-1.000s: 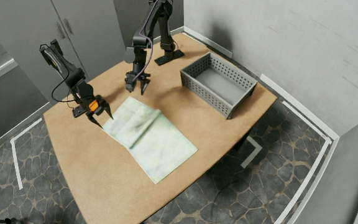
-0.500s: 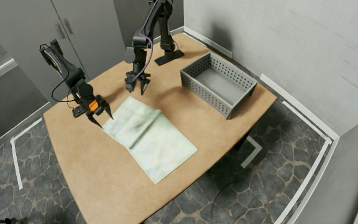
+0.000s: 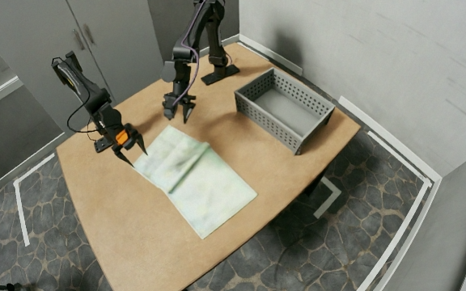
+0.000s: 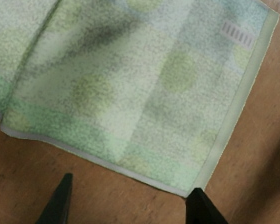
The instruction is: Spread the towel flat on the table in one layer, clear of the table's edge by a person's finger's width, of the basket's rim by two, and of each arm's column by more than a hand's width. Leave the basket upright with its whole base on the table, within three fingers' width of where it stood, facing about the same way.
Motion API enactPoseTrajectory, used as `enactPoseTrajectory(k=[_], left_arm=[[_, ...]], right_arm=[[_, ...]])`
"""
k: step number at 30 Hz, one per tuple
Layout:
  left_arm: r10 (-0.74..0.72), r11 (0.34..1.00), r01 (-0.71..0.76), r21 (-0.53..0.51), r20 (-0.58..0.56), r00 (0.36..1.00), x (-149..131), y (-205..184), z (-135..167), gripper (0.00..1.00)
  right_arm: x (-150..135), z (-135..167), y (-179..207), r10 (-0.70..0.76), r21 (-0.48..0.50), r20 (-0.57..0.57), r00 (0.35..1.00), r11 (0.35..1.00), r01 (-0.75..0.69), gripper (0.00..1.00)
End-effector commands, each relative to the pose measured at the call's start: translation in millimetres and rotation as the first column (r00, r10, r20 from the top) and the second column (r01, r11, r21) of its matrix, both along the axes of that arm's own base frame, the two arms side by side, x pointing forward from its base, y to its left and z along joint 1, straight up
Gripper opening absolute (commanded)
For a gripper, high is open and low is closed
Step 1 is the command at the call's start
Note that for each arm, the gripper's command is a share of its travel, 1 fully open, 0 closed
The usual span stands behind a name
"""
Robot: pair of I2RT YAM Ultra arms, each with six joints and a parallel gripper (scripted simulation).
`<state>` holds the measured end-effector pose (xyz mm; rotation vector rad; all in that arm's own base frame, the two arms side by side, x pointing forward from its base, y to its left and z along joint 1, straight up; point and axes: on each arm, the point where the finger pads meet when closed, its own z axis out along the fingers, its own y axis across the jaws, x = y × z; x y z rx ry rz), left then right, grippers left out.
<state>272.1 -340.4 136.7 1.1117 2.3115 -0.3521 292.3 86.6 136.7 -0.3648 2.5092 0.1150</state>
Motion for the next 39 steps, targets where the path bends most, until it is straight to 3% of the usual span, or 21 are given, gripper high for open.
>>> enactPoseTrajectory(k=[1, 7, 8, 9, 11, 16, 24, 28, 29, 31, 39], left_arm=[[0.001, 1.000, -0.001, -0.008, 0.006, 1.000, 2, -1, 7, 0.64], [0.001, 1.000, -0.001, -0.008, 0.006, 1.000, 2, -1, 7, 0.64], [-0.024, 0.999, 0.024, 0.033, -0.004, 1.000, -5, -7, 0, 0.34], [-0.040, 0.997, 0.041, 0.061, -0.015, 0.999, -11, -10, -5, 0.34], [-0.040, 0.997, 0.041, 0.061, -0.015, 0.999, -11, -10, -5, 0.34], [-0.104, 0.974, 0.118, 0.191, -0.082, 0.991, -42, -21, -32, 0.34], [-0.182, 0.891, 0.249, 0.380, -0.203, 0.962, -91, -39, -74, 0.34], [-0.191, 0.875, 0.267, 0.403, -0.220, 0.957, -97, -41, -80, 0.34], [-0.172, 0.880, 0.250, 0.403, -0.220, 0.960, -89, -38, -80, 0.34], [-0.180, 0.893, 0.246, 0.377, -0.200, 0.963, -89, -40, -65, 0.34], [-0.195, 0.889, 0.259, 0.378, -0.200, 0.960, -93, -42, -65, 0.34]], right_arm=[[2, 5, 1, 0.001, 0.003, 0.012, 1.000, 1.000, -0.001, 0.64], [2, 5, 1, 0.001, 0.003, 0.012, 1.000, 1.000, -0.001, 0.64], [-1, 0, -2, 0.011, -0.003, -0.030, 0.999, 1.000, -0.011, 0.34], [-11, -14, -6, 0.019, -0.013, -0.084, 0.996, 1.000, -0.020, 0.34], [-11, -14, -6, 0.019, -0.013, -0.084, 0.996, 1.000, -0.020, 0.34], [-44, -49, -20, 0.057, -0.037, -0.260, 0.964, 0.997, -0.068, 0.34], [-86, -91, -39, 0.104, -0.050, -0.492, 0.864, 0.988, -0.148, 0.34], [-86, -91, -39, 0.104, -0.050, -0.492, 0.864, 0.988, -0.148, 0.34], [-70, -74, -36, 0.110, -0.052, -0.426, 0.898, 0.988, -0.146, 0.34], [-66, -72, -36, 0.111, -0.052, -0.405, 0.908, 0.988, -0.144, 0.34], [-66, -72, -36, 0.111, -0.053, -0.407, 0.907, 0.988, -0.144, 0.34]])
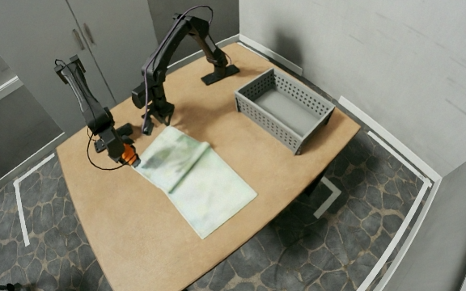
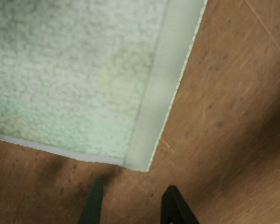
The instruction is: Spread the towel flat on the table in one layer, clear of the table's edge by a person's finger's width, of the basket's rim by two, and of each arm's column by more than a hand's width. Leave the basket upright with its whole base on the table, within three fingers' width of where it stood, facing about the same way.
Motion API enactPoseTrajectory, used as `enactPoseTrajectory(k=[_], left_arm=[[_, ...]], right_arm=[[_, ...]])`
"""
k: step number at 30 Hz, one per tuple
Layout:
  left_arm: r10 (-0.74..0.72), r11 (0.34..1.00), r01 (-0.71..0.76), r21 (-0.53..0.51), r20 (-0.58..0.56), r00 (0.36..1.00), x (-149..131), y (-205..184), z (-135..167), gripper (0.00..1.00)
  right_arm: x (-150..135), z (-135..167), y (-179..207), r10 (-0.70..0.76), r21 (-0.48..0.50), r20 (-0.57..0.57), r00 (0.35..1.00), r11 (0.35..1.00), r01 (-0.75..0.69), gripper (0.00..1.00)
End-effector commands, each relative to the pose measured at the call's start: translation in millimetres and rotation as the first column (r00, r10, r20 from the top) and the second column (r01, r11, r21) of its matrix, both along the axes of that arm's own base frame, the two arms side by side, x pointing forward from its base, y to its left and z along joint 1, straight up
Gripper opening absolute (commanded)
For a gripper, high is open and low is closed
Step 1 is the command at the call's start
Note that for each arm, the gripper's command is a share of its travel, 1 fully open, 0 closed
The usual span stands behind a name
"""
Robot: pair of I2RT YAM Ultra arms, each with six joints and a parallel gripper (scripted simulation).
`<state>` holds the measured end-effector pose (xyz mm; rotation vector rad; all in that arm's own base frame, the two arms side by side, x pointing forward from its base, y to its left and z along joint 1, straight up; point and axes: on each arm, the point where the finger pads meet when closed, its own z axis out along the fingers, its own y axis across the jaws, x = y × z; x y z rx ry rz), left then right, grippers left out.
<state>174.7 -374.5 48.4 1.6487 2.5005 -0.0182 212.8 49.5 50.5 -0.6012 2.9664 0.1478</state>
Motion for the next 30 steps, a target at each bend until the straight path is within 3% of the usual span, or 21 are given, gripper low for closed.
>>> enactPoseTrajectory(k=[1, 6, 7, 9, 10, 19, 23, 24, 30], left_arm=[[0.003, 0.999, -0.002, -0.043, 0.029, 1.000, 4, -8, 23, 0.34], [0.003, 0.999, -0.002, -0.043, 0.029, 1.000, 4, -8, 23, 0.34], [0.002, 0.999, -0.002, -0.033, 0.025, 1.000, 6, -14, 6, 0.34], [0.001, 0.999, -0.001, -0.033, 0.025, 1.000, 6, -14, 6, 0.34], [0.001, 1.000, -0.001, 0.004, 0.010, 1.000, 1, -3, -13, 0.34], [0.004, 1.000, -0.004, 0.007, 0.008, 1.000, 4, 5, -45, 0.34], [0.005, 1.000, -0.005, 0.007, 0.008, 1.000, 4, 5, -45, 0.34], [0.005, 1.000, -0.005, -0.016, 0.016, 1.000, 5, -5, -41, 0.34], [0.005, 0.999, -0.004, -0.035, 0.022, 1.000, 7, -13, -37, 0.34]], right_arm=[[13, 14, 1, -0.003, 0.018, 0.061, 0.998, 1.000, 0.002, 0.34], [13, 14, 1, -0.004, 0.018, 0.060, 0.998, 1.000, 0.002, 0.34], [-1, -5, 6, 0.003, 0.007, 0.005, 1.000, 1.000, -0.003, 0.34], [-1, -5, 6, 0.003, 0.007, 0.005, 1.000, 1.000, -0.003, 0.34], [-2, -15, 5, 0.003, 0.005, -0.009, 1.000, 1.000, -0.003, 0.34], [-2, -45, -4, -0.002, 0.007, -0.008, 1.000, 1.000, 0.002, 0.34], [-2, -45, -4, -0.002, 0.007, -0.008, 1.000, 1.000, 0.002, 0.34], [9, -40, 4, 0.003, 0.008, 0.023, 1.000, 1.000, -0.003, 0.34], [1, -48, 4, 0.003, 0.002, 0.000, 1.000, 1.000, -0.003, 0.34]])
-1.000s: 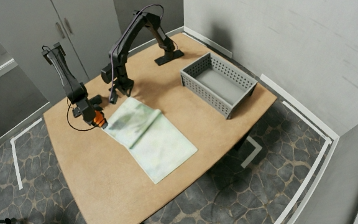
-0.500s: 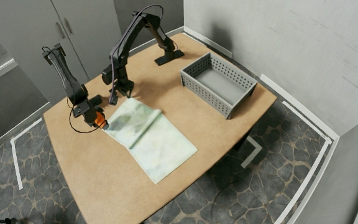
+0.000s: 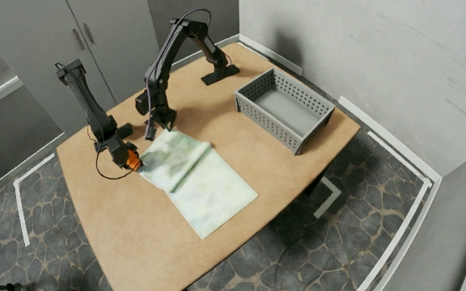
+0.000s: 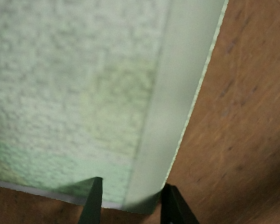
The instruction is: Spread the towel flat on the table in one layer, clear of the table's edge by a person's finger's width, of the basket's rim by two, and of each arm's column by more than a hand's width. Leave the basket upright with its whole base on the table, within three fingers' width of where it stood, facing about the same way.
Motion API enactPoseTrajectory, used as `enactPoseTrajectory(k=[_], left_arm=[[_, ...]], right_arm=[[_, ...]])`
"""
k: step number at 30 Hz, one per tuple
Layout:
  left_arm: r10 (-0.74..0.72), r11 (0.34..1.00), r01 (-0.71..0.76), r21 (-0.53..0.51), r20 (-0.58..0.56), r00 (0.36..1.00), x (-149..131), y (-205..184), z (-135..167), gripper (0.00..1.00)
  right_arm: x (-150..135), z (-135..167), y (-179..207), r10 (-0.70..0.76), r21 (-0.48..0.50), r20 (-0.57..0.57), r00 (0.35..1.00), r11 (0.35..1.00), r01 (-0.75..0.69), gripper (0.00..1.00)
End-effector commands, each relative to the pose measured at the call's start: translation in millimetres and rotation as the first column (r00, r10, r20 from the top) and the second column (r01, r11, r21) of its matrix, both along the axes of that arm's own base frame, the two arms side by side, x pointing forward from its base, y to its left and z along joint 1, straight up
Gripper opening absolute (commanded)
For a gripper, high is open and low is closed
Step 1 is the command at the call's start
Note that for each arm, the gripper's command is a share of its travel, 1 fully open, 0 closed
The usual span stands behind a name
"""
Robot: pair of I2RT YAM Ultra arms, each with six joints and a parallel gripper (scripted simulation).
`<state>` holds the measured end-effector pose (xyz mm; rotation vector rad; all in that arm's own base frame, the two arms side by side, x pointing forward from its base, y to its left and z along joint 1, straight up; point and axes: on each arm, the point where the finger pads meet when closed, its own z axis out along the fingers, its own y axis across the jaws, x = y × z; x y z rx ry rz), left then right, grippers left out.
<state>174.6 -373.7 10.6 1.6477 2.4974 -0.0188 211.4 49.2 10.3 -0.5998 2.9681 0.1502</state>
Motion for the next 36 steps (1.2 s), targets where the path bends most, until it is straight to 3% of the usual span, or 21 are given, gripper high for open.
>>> enactPoseTrajectory(k=[1, 13, 14, 16, 17, 19, 20, 22, 23, 27, 29, 33, 36], left_arm=[[0.005, 0.999, -0.004, -0.033, 0.020, 1.000, 7, -14, 1, 0.34], [0.005, 0.999, -0.004, -0.033, 0.019, 1.000, 7, -14, -1, 0.34], [0.005, 0.999, -0.004, -0.033, 0.019, 1.000, 7, -14, -1, 0.27], [0.004, 0.999, -0.003, -0.035, 0.014, 1.000, 6, -14, -1, 0.27], [0.003, 0.999, -0.003, -0.035, 0.012, 1.000, 12, -12, -2, 0.19], [0.006, 0.999, -0.005, -0.035, 0.012, 1.000, 12, -12, -2, 0.19], [0.003, 1.000, -0.003, -0.026, 0.005, 1.000, 12, -7, -5, 0.11], [0.003, 1.000, -0.003, -0.017, 0.002, 1.000, 11, -5, -6, 0.11], [0.003, 1.000, -0.003, 0.004, -0.007, 1.000, 11, 2, -7, 0.02], [0.004, 1.000, -0.004, 0.009, 0.000, 1.000, 12, 3, -7, 0.02], [0.004, 1.000, -0.004, 0.015, -0.003, 1.000, 12, 7, -10, 0.01], [0.008, 1.000, -0.008, 0.015, -0.003, 1.000, 12, 7, -10, 0.00], [-0.003, 1.000, 0.003, -0.018, -0.011, 1.000, 1, -8, 0, 0.00]], right_arm=[[2, -8, 4, 0.004, 0.002, 0.001, 1.000, 1.000, -0.004, 0.34], [-1, -12, 6, 0.009, 0.009, -0.008, 1.000, 1.000, -0.009, 0.34], [-1, -12, 6, 0.009, 0.009, -0.008, 1.000, 1.000, -0.009, 0.34], [-1, -12, 6, 0.009, 0.009, -0.008, 1.000, 1.000, -0.009, 0.34], [-1, -12, 6, 0.009, 0.009, -0.008, 1.000, 1.000, -0.009, 0.24], [-1, -12, 4, 0.008, -0.002, -0.006, 1.000, 1.000, -0.008, 0.24], [-3, -12, 5, 0.003, -0.008, -0.005, 1.000, 1.000, -0.003, 0.15], [-3, -12, 5, 0.003, -0.008, -0.005, 1.000, 1.000, -0.003, 0.15], [-4, -10, 7, 0.003, -0.006, 0.007, 1.000, 1.000, -0.003, 0.05], [-4, -10, 7, 0.003, -0.006, 0.006, 1.000, 1.000, -0.003, 0.05], [-4, -5, 10, 0.003, 0.000, 0.030, 1.000, 1.000, -0.003, 0.00], [-14, -9, 10, 0.004, 0.002, -0.014, 1.000, 1.000, -0.004, 0.00], [-10, -6, -1, -0.003, -0.018, -0.002, 1.000, 1.000, 0.003, 0.00]])
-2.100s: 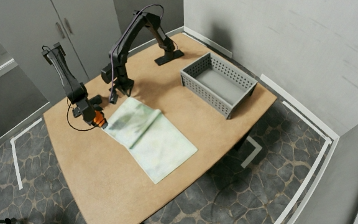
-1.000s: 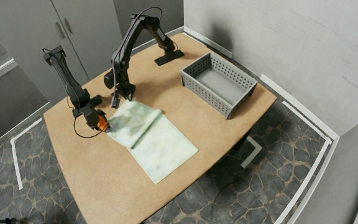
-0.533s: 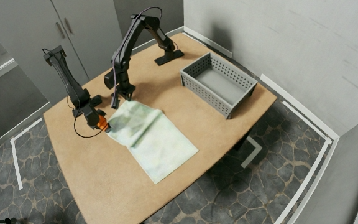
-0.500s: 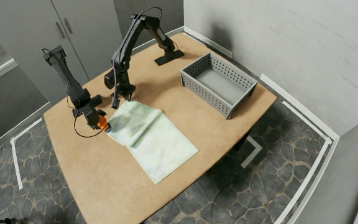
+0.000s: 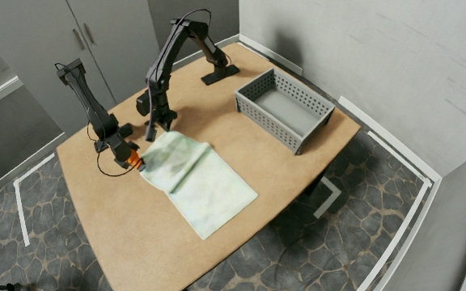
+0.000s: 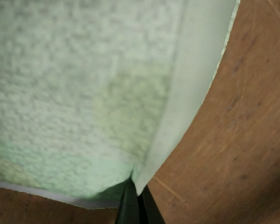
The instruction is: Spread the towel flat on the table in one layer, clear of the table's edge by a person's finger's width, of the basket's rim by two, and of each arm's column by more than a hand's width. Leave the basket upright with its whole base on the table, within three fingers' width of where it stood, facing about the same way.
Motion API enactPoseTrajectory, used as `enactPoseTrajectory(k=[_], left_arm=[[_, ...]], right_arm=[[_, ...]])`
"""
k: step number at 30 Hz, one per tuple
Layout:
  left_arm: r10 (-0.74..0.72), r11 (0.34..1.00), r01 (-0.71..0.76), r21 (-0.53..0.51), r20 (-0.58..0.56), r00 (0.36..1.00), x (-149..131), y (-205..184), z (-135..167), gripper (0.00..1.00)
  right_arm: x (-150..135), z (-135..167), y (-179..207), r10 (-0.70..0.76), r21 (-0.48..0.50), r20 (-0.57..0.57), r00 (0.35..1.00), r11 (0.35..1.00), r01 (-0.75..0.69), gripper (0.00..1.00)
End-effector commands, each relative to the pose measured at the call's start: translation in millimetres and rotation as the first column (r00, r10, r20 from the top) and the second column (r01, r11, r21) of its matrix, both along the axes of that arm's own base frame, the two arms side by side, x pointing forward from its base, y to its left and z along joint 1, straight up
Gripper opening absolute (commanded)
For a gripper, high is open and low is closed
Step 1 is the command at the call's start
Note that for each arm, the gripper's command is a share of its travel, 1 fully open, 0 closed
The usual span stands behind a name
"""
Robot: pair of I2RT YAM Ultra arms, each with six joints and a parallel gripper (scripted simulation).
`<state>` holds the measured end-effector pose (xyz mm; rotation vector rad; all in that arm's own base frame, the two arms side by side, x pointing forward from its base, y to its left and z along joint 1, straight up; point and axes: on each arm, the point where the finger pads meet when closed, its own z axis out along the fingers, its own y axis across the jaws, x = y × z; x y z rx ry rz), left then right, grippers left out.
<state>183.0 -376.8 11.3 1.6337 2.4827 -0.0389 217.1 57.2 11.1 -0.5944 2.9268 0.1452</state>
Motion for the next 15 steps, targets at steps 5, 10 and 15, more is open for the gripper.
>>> enactPoseTrajectory(k=[5, 10, 15], left_arm=[[-0.005, 1.000, 0.005, -0.027, -0.026, 1.000, -9, -11, 22, 0.00], [0.005, 0.999, -0.006, -0.039, -0.030, 1.000, -5, -9, 47, 0.00], [0.004, 0.999, -0.005, -0.032, -0.034, 0.999, -5, -9, 44, 0.00]], right_arm=[[-17, -3, -14, -0.003, -0.039, -0.025, 1.000, 0.999, 0.003, 0.00], [-5, 30, -15, -0.004, -0.041, 0.021, 1.000, 0.999, 0.004, 0.00], [-5, 30, -15, -0.004, -0.041, 0.021, 1.000, 0.999, 0.004, 0.00]])
